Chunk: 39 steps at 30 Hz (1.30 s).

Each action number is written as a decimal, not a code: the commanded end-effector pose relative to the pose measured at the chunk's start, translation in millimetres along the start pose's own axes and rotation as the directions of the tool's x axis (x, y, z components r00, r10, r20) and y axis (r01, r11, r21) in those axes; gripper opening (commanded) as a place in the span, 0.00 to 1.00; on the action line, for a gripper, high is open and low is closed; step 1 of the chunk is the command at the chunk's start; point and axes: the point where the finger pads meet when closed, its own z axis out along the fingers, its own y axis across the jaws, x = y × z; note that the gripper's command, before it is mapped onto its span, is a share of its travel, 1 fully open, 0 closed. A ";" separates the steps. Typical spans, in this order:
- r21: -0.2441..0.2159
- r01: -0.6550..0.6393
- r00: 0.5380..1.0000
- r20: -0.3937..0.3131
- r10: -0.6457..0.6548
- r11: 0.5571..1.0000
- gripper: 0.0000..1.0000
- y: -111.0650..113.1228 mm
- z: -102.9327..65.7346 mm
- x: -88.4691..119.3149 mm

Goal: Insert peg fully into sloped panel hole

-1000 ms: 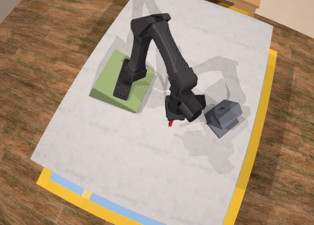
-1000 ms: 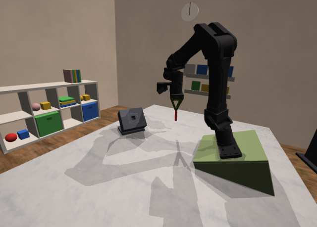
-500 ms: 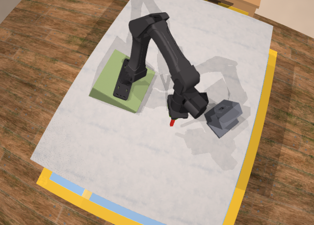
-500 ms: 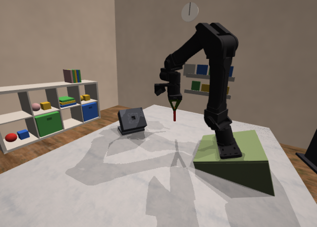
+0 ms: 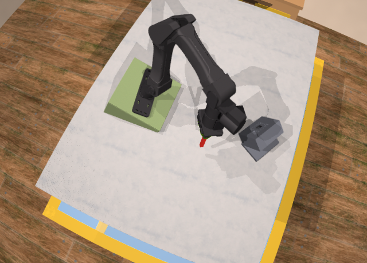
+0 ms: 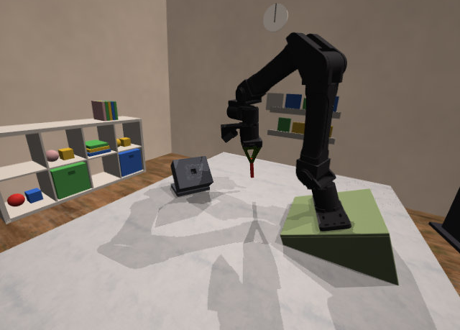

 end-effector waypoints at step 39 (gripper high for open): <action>0.146 0.125 0.992 -0.047 -0.119 0.981 0.00 10.3 -2.1 -27.2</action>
